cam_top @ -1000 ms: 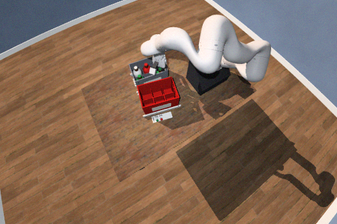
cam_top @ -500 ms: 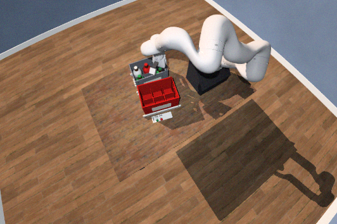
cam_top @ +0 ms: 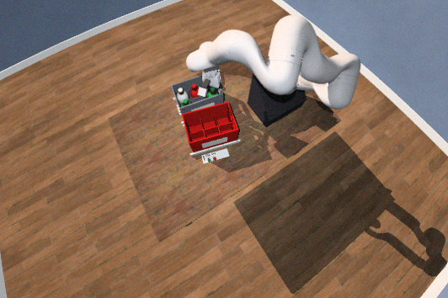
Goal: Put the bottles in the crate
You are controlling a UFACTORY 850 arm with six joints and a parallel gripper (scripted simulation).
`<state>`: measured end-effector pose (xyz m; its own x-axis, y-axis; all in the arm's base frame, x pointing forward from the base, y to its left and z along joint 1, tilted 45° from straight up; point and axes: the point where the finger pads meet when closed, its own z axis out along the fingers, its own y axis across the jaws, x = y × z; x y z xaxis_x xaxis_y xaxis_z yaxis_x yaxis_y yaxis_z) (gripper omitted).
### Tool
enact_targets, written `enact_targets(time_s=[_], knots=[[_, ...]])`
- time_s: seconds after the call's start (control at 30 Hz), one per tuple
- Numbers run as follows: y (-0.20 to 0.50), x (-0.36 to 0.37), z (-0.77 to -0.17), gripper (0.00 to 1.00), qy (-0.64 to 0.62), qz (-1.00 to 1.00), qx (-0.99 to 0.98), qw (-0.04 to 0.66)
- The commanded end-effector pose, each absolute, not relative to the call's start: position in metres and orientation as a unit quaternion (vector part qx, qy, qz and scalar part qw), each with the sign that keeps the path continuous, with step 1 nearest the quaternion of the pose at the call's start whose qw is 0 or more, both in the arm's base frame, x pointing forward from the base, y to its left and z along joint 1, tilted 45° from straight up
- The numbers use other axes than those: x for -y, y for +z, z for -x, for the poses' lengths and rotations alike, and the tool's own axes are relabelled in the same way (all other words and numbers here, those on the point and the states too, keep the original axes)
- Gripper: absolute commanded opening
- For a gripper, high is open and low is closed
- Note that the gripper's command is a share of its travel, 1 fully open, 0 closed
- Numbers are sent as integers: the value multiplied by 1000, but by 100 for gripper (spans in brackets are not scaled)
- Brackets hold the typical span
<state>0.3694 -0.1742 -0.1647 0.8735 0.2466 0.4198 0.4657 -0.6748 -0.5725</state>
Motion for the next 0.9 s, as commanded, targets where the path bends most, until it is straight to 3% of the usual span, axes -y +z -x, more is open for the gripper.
enact_targets(time_s=[0.0,0.87], knots=[[-160,180,-369,0,-156,902,198,351],[-132,207,-363,0,-156,902,198,351]])
